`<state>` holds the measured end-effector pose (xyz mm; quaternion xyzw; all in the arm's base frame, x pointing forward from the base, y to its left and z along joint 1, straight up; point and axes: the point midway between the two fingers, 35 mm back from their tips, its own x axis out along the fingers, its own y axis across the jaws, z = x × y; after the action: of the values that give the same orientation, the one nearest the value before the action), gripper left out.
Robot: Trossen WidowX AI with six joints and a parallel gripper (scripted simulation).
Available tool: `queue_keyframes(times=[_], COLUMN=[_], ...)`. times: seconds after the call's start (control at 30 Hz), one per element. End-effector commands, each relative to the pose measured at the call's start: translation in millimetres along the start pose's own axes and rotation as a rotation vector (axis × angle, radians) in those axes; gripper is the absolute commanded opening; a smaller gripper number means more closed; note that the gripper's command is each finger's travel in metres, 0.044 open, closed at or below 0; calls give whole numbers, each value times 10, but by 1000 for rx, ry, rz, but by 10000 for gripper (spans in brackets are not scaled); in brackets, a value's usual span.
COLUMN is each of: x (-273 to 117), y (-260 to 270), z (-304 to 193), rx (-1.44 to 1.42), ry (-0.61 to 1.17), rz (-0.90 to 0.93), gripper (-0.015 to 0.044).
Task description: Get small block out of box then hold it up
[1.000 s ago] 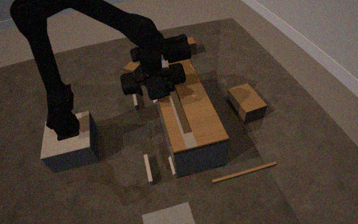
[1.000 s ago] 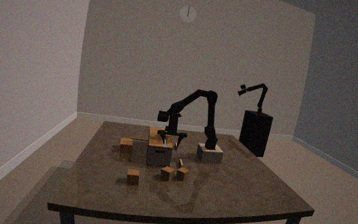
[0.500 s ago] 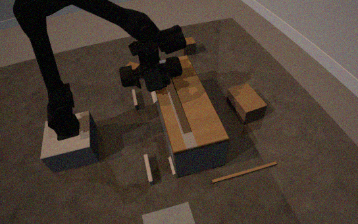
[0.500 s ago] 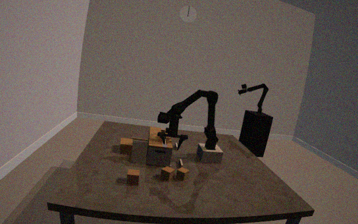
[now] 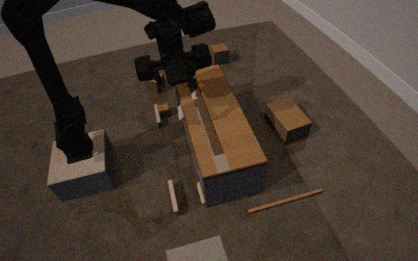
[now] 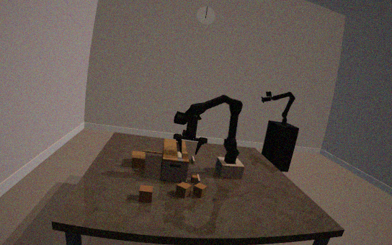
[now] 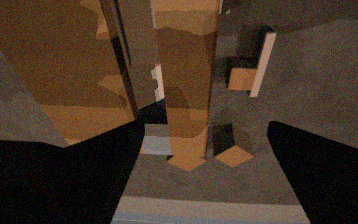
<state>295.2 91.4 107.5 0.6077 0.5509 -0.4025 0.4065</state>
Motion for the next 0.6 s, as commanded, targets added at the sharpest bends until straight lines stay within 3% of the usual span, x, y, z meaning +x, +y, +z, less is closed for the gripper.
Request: queue_keyframes(times=[0.0, 0.17, 0.57], x=[0, 26, 69], y=[0, -66, -228], z=[0, -86, -296], rx=[0, -400, -1755], ry=[0, -36, -205], rz=[0, 6, -57], gripper=[400, 285, 285])
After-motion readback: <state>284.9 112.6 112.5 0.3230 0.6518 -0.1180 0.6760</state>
